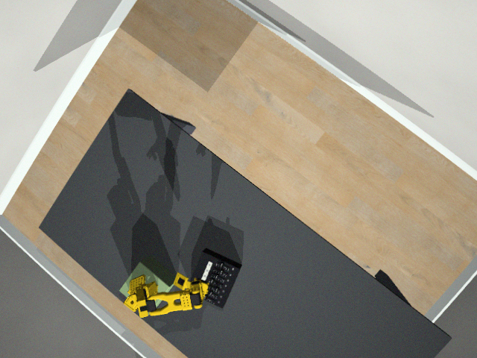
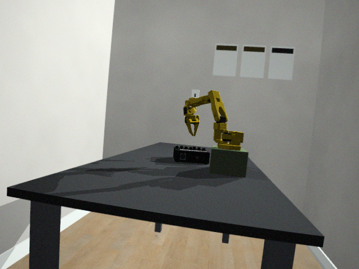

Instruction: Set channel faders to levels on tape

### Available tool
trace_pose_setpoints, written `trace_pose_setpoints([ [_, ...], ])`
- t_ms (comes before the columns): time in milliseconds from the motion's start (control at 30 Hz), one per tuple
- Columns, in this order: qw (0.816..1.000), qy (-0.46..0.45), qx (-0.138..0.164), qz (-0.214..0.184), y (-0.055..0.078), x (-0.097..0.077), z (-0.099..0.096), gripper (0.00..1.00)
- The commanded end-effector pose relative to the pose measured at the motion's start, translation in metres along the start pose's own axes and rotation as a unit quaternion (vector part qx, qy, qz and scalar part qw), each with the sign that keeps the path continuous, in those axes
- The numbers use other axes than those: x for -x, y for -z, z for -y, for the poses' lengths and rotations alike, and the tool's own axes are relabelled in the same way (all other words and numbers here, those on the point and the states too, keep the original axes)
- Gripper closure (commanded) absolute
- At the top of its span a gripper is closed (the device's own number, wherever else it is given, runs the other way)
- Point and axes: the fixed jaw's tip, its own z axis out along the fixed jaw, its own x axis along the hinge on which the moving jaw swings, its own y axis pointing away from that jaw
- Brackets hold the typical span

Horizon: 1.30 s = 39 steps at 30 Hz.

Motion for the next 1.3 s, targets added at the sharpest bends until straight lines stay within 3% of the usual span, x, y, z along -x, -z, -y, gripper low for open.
trace_pose_setpoints([
  [0, 1.0, 0.0, 0.005, 0.012, -0.004, 0.0, -0.002, 1.0],
  [500, 1.0, -0.003, 0.004, 0.011, -0.005, 0.0, -0.002, 1.0],
  [1267, 0.999, -0.044, -0.011, -0.007, -0.026, -0.006, -0.006, 1.0],
])
